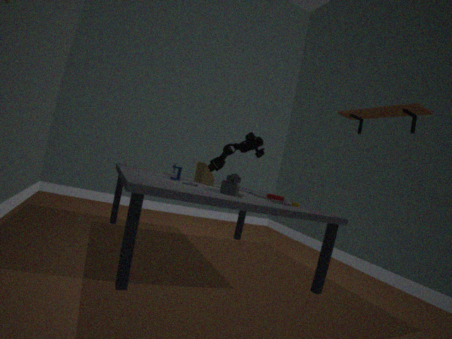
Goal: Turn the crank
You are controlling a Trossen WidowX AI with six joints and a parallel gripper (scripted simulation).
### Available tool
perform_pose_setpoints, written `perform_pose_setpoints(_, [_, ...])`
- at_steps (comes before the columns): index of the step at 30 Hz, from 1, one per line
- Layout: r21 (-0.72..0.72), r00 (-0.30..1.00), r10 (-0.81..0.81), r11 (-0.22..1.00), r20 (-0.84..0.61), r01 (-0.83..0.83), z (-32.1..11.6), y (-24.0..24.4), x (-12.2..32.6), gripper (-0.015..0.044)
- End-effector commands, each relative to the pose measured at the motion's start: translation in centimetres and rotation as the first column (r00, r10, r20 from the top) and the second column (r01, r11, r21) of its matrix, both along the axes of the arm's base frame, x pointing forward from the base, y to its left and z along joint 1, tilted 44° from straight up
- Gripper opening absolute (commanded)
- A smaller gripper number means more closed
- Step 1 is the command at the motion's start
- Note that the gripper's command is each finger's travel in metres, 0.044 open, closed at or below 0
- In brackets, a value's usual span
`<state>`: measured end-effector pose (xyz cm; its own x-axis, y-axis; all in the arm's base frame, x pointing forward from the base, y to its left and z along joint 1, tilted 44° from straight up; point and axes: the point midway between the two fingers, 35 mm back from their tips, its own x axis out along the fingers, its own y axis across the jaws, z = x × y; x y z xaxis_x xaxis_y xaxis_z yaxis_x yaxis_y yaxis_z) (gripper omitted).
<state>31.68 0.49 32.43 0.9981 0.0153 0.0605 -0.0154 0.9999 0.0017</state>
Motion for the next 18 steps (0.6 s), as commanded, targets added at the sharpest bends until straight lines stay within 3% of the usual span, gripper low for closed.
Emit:
perform_pose_setpoints(1, [-0.001,1.000,0.001,1.000,-0.004,-0.001,-0.1,0.0,0.1,0.0426])
perform_pose_setpoints(18, [0.032,0.903,0.145,0.989,-0.403,-0.144,-9.3,-1.5,6.1,0.0440])
